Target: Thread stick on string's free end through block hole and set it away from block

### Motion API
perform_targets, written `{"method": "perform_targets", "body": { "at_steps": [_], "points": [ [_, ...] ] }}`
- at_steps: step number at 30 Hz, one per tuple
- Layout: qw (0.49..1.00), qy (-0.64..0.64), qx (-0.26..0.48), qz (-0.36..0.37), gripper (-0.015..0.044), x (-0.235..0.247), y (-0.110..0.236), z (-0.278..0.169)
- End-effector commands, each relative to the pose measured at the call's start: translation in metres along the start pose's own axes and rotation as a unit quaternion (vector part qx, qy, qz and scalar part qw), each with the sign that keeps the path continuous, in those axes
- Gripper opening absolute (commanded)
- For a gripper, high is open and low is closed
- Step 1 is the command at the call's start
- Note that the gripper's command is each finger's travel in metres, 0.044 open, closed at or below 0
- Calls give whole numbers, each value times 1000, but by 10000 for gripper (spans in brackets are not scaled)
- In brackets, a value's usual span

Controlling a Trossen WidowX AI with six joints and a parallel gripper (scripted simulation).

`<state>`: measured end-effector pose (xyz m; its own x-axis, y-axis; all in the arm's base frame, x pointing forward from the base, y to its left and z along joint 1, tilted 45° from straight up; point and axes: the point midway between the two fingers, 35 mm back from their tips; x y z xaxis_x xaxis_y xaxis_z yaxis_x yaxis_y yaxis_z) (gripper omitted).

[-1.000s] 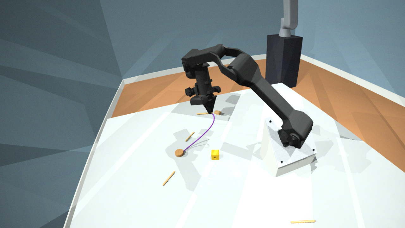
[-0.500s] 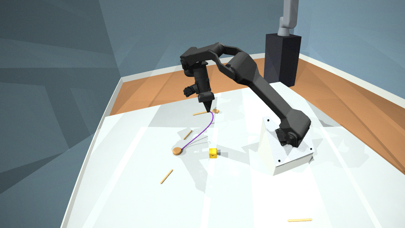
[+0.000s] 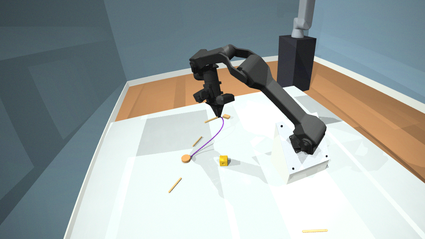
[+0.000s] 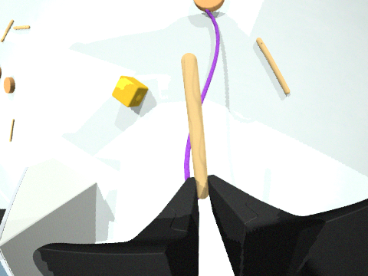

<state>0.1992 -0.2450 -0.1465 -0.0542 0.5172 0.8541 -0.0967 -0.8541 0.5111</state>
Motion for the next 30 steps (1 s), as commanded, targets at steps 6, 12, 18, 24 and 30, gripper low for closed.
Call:
{"method": "perform_targets", "body": {
  "at_steps": [6, 12, 18, 24, 30],
  "points": [
    [989, 149, -6, -2, 0, -1, 2, 1],
    [968, 252, -8, -3, 0, -2, 2, 1],
    [936, 351, -9, -4, 0, -2, 2, 1],
    [895, 447, -11, -6, 0, -3, 2, 1],
    [843, 538, -12, -8, 0, -3, 3, 1]
  ]
}}
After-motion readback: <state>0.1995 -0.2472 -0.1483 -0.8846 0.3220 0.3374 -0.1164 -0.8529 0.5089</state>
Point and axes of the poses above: the point midway between the two fingers, 35 mm back from their tips, its own y axis back along the fingers, its own x axis across the jaws, z = x × y, and after that the axes turned 15 degrees about -y, right-handed
